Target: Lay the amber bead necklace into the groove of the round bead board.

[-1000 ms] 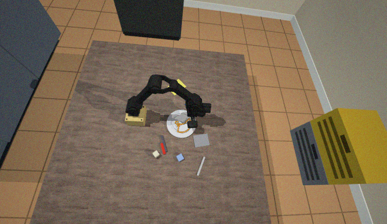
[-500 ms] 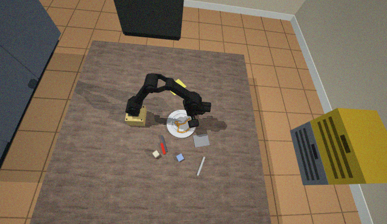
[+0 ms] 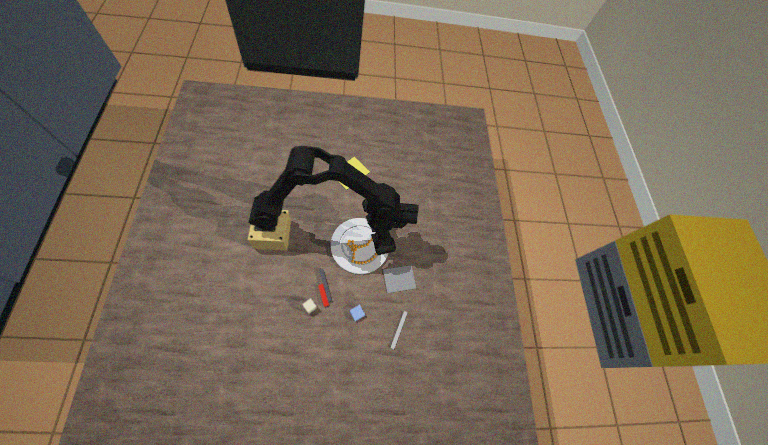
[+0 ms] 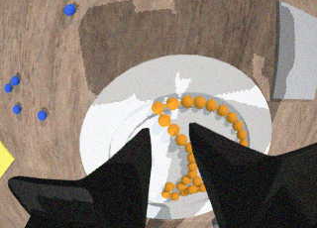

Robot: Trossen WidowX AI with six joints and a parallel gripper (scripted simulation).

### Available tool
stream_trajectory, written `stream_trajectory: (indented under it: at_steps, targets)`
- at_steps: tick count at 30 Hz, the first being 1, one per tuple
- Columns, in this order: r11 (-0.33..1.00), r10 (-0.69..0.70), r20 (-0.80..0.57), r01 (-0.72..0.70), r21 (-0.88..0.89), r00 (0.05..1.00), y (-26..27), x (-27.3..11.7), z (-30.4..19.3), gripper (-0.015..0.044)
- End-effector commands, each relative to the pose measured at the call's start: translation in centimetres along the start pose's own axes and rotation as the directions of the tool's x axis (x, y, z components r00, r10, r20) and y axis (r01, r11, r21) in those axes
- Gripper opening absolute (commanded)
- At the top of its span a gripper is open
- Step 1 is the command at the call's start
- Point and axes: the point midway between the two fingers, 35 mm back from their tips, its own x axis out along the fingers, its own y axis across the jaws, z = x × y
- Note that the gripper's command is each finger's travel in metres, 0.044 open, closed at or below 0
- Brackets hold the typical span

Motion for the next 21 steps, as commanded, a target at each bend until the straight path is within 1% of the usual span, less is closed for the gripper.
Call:
stream_trajectory:
  at_steps: [1, 15, 21]
  targets:
    - [1.000, 0.003, -0.006, -0.003, -0.001, 1.000, 0.1, 0.6, -0.1, 0.0120]
    - [1.000, 0.008, -0.016, -0.008, -0.005, 1.000, 0.2, 2.9, -0.4, 0.0120]
    - [1.000, 0.008, -0.016, -0.008, -0.005, 1.000, 0.2, 3.0, -0.4, 0.0120]
